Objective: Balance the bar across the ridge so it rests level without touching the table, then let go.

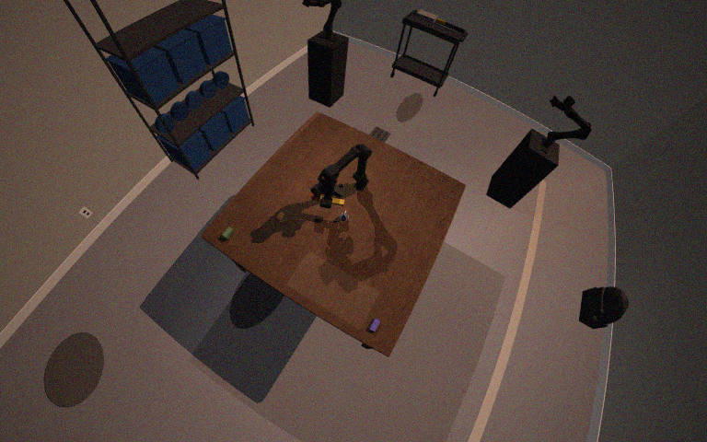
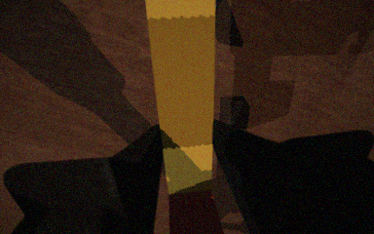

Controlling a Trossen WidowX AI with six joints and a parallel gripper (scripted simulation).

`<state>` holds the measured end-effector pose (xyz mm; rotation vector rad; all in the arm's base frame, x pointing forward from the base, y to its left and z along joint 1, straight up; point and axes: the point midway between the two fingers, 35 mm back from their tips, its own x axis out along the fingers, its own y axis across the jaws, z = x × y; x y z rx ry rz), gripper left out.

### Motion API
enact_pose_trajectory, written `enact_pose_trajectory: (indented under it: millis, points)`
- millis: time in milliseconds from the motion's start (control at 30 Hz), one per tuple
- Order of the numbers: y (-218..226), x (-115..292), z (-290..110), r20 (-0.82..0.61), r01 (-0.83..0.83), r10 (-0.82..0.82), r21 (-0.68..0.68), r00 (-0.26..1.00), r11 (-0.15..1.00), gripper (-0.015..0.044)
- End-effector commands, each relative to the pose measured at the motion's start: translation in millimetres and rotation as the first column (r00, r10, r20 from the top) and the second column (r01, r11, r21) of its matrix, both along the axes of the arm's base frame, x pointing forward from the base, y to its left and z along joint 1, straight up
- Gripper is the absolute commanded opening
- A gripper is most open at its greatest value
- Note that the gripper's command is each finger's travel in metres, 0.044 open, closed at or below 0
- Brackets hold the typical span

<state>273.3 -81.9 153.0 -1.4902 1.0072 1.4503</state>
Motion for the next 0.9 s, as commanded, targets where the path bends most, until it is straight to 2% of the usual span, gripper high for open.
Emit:
enact_pose_trajectory:
  millis: [0, 867]
  points:
    - [18, 1, 2, 0.005, 0.025, -0.025, 0.001, 1.0, 1.0, 0.0]
    - [119, -9, 1, 0.003, 0.173, -0.173, 0.015, 0.985, 0.985, 0.0]
